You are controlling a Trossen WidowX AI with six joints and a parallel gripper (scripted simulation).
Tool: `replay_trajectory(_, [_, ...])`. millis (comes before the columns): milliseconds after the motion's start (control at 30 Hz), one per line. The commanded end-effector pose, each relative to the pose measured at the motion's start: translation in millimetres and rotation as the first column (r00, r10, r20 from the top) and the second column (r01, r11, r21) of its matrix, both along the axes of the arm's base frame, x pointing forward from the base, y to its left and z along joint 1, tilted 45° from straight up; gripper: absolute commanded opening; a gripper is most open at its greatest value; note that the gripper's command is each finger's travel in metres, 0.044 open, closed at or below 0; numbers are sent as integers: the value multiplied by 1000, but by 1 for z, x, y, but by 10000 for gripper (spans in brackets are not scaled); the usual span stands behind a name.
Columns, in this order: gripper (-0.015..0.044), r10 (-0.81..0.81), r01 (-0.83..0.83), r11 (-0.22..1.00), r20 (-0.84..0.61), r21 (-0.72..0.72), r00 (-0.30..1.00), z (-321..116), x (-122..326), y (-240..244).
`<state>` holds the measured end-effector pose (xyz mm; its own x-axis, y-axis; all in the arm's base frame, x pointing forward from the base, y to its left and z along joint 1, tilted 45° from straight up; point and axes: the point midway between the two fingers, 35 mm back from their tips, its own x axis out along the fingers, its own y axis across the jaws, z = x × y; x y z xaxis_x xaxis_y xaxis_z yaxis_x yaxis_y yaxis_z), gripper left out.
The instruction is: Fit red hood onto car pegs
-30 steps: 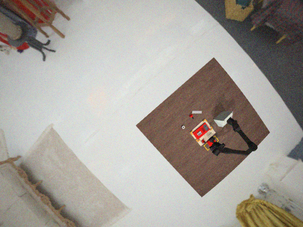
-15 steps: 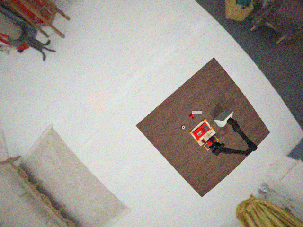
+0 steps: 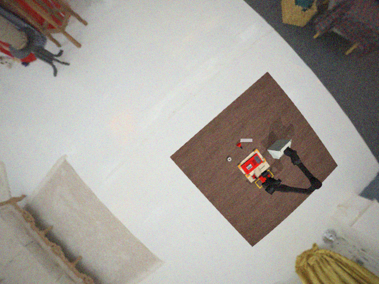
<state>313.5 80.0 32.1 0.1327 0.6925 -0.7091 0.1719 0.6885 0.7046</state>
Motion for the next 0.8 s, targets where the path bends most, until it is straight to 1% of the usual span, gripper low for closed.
replay_trajectory(0, [65, 0, 0, 1000, 11, 0, 1000, 7, 1, -6])
replay_trajectory(67, [12, 0, 0, 1000, 11, -1, 1000, 13, 0, -11])
replay_trajectory(100, [0, 0, 0, 1000, 11, -1, 1000, 16, 0, -14])
replay_trajectory(533, [0, 0, 0, 1000, 10, -3, 1000, 54, -7, -52])
replay_trajectory(767, [0, 0, 0, 1000, 10, -3, 1000, 67, -10, -65])
